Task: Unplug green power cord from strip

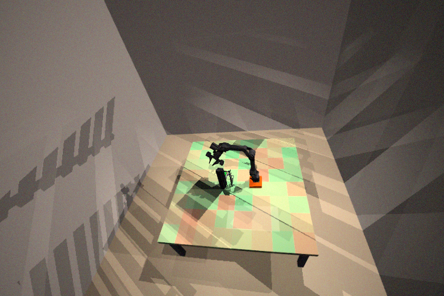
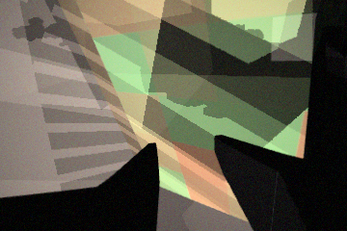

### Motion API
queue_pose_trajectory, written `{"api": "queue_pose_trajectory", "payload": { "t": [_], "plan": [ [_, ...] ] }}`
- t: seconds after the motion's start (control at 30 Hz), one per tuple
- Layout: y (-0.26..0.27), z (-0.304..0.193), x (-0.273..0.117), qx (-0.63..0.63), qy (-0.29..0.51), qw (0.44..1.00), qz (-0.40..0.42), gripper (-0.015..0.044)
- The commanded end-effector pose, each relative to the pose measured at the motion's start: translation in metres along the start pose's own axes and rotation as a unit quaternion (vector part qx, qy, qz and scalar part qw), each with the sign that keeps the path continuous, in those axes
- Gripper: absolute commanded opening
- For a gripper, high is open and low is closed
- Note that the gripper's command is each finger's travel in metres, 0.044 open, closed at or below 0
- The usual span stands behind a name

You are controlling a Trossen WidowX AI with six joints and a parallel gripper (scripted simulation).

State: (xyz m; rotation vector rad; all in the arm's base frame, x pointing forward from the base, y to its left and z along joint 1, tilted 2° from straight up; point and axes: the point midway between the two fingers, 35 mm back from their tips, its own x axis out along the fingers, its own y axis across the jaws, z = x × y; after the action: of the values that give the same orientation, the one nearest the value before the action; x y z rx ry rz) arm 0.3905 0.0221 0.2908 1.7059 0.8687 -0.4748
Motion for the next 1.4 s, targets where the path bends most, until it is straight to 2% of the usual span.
{"api": "queue_pose_trajectory", "payload": {
  "t": [0.0, 0.2, 0.4, 1.37],
  "plan": [
    [-0.023, 0.045, 0.025, 0.018, -0.061, 0.997, -0.048, 0.016],
    [-0.086, 0.085, 0.043, 0.03, -0.129, 0.976, -0.175, 0.016],
    [-0.152, 0.118, 0.042, 0.029, -0.182, 0.931, -0.314, 0.016],
    [-0.156, 0.088, 0.054, 0.029, -0.182, 0.93, -0.318, 0.016]
  ]
}}
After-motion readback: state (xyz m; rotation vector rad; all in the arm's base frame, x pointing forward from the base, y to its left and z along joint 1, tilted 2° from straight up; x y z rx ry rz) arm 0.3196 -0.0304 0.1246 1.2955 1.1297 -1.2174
